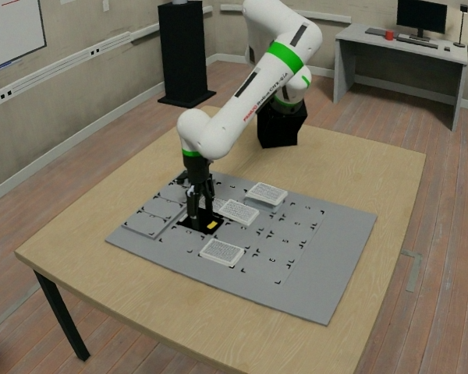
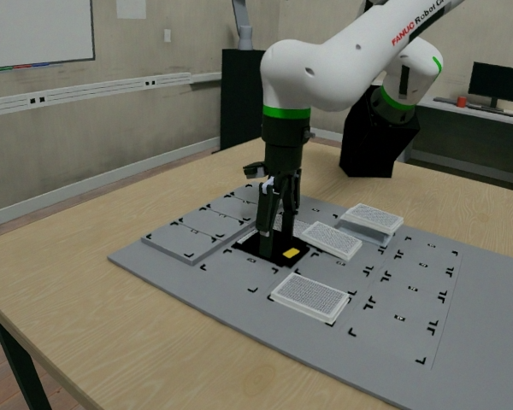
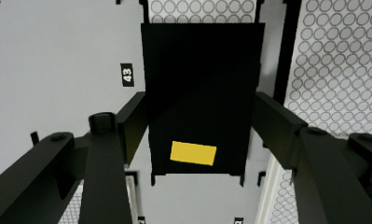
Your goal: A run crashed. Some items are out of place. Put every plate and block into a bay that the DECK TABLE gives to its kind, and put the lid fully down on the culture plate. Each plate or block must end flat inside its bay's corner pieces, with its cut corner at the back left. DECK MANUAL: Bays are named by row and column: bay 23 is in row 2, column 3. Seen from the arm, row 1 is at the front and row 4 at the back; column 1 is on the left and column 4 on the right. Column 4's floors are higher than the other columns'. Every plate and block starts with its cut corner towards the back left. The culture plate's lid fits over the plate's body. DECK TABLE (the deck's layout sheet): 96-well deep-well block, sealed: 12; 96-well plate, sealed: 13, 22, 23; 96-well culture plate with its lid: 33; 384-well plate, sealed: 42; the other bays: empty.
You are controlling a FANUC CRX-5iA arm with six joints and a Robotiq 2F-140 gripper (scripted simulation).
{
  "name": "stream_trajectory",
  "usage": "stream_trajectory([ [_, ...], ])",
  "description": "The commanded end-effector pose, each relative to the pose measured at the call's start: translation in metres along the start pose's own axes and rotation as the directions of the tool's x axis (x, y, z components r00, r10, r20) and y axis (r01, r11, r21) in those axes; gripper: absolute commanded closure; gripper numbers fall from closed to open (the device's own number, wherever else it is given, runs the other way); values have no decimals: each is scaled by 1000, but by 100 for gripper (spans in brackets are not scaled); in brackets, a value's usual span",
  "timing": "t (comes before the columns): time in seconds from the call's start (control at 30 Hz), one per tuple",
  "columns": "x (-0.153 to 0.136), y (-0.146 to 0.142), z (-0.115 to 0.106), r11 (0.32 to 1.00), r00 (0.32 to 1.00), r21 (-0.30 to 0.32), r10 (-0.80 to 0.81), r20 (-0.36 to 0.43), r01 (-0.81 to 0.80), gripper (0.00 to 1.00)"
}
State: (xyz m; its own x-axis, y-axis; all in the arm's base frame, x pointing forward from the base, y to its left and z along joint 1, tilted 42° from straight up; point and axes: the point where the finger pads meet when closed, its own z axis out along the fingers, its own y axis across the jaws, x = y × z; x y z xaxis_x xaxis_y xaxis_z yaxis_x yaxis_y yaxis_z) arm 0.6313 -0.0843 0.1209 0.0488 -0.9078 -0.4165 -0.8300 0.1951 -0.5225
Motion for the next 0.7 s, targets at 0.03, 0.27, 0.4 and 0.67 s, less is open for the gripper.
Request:
stream_trajectory([
  [0.03, 0, -1, -1, 1000, 1000, 1, 0, -1, 0, 42],
  [0.27, 0, -1, -1, 1000, 1000, 1, 0, -1, 0, 90],
  [0.4, 0, -1, -1, 1000, 1000, 1, 0, -1, 0, 90],
  [0.67, 0, -1, -1, 1000, 1000, 1, 0, -1, 0, 90],
])
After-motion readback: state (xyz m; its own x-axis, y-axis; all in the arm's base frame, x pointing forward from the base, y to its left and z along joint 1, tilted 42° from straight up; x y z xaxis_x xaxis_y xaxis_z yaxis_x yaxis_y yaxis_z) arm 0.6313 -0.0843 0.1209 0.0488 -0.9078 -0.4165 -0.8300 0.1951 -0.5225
